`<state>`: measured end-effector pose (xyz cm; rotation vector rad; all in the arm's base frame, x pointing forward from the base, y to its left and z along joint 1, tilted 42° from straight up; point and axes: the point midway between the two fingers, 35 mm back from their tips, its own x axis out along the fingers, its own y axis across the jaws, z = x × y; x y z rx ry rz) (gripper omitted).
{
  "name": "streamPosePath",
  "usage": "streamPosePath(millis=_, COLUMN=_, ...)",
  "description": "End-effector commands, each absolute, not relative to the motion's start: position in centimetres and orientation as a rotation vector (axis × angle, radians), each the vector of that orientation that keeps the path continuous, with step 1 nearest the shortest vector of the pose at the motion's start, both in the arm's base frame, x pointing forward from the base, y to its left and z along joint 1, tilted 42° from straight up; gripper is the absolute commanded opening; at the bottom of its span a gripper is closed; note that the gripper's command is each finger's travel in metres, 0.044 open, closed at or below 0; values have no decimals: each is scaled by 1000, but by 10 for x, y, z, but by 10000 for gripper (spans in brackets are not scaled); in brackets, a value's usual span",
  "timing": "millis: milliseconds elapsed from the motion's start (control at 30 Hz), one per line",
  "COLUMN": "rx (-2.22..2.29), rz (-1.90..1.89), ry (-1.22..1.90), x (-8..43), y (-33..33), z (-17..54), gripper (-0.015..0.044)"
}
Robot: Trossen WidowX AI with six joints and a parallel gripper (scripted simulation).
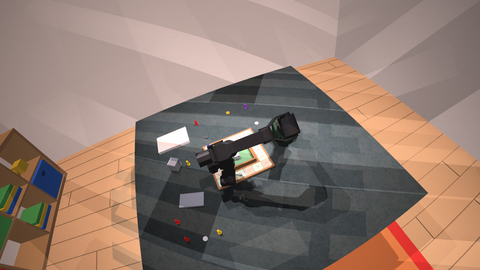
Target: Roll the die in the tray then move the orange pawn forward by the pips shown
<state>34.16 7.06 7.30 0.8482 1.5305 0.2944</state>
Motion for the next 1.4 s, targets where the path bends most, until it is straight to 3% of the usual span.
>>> streamPosePath(millis=0, rx=847, rz=293, ry=1511, x=346, y=53, z=91, gripper=0)
streamPosePath(millis=533, rx=848, rz=293, ry=1514, x=330, y=-6, z=160, gripper=0)
streamPosePath(millis=1367, rx=850, rz=295, ry=1514, x=303, y=40, z=108, gripper=0)
